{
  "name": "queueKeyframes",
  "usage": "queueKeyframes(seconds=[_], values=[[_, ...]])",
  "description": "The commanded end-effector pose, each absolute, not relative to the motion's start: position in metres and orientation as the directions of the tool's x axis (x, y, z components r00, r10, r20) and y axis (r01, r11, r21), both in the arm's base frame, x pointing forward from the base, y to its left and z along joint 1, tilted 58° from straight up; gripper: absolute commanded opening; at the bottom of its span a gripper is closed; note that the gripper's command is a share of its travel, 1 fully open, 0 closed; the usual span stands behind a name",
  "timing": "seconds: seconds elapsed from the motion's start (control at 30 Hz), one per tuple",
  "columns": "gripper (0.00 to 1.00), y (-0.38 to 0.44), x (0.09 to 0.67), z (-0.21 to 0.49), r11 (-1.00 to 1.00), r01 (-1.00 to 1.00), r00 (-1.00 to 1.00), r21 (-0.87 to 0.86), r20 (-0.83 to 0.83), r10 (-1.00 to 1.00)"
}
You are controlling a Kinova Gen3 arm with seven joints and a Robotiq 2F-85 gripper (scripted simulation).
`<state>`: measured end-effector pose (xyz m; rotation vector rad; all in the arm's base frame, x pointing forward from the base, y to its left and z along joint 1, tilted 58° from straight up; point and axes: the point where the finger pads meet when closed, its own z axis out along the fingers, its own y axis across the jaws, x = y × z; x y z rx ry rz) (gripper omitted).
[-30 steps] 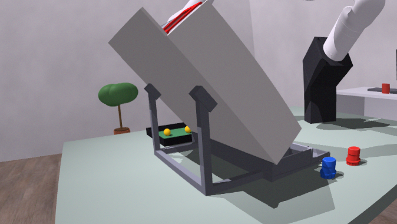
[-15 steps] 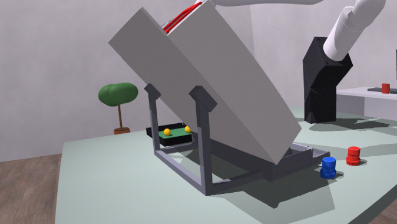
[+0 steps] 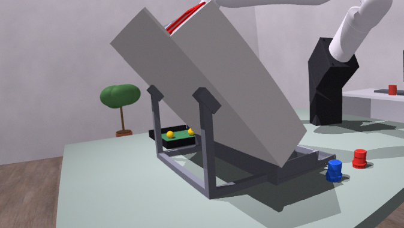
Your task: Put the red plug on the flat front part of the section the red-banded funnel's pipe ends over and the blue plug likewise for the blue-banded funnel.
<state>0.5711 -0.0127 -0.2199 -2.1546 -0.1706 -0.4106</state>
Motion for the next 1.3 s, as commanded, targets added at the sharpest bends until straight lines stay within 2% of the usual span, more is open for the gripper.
queueKeyframes(seconds=[0.0,1.27], values=[[0.50,-0.012,0.573,-0.221,-0.580,0.271,0.934,-0.768,0.355,-0.032],[0.50,0.001,0.576,-0.229,-0.580,0.272,0.934,-0.768,0.355,-0.032]])
